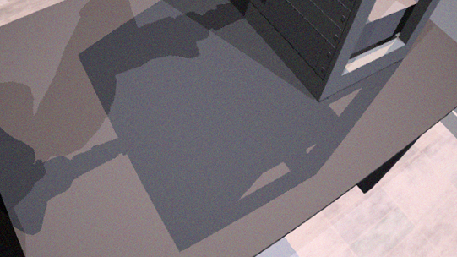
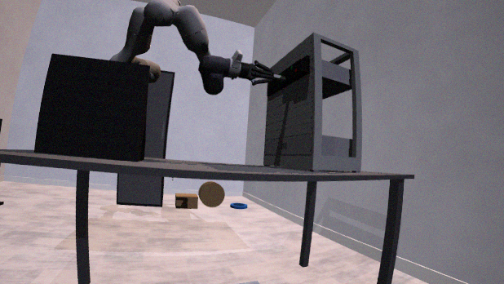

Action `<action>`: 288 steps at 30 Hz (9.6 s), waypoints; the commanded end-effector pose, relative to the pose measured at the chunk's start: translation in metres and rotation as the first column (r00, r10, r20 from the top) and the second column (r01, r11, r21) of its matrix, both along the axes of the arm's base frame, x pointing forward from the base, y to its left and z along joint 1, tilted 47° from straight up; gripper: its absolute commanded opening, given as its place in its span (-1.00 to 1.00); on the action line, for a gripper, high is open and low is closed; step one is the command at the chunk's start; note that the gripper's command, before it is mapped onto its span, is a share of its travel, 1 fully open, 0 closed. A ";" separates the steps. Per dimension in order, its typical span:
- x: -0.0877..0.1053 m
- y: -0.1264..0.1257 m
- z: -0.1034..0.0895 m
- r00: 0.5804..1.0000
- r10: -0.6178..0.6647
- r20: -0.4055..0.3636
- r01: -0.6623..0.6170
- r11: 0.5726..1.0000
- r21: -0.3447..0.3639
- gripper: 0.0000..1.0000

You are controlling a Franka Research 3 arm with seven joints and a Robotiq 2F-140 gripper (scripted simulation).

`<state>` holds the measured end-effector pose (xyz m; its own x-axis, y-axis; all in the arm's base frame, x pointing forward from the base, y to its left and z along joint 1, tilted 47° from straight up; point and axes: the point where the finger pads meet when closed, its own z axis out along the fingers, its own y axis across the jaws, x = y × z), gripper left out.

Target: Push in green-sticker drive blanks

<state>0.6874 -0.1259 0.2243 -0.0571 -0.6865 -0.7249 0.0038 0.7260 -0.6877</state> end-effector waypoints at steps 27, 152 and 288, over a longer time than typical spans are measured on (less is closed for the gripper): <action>0.014 0.004 -0.001 1.000 0.007 -0.002 -0.007 1.000 0.008 -1.00; -0.002 0.009 -0.001 1.000 0.007 -0.002 -0.007 1.000 0.008 -1.00; -0.017 -0.020 0.020 1.000 0.007 -0.002 -0.007 1.000 0.008 -1.00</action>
